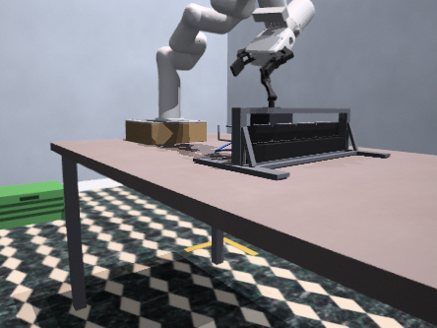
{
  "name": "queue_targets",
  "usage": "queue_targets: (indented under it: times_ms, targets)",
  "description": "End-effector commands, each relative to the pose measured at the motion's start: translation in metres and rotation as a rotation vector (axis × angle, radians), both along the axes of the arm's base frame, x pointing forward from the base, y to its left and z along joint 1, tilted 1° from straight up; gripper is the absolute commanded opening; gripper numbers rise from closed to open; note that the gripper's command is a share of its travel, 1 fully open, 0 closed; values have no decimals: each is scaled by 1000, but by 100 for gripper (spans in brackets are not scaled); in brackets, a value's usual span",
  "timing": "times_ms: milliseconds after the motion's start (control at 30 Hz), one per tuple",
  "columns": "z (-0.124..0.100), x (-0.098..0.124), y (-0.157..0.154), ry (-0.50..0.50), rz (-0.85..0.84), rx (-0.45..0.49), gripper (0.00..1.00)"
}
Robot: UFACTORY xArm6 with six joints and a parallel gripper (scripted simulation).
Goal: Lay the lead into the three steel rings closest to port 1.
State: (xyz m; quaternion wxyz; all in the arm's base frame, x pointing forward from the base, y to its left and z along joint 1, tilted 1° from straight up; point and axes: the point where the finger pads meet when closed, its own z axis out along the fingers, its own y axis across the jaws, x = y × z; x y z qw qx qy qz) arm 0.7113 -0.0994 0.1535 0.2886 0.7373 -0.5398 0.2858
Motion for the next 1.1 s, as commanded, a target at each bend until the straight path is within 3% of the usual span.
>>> queue_targets:
  times_ms: [0, 700, 1067]
  targets:
    - [3, 1, 0, -6, 0, 0, 100]
    - [2, -2, 4, 3, 8, 16, 100]
    - [-10, -46, 44, 84, 82, 195, 100]
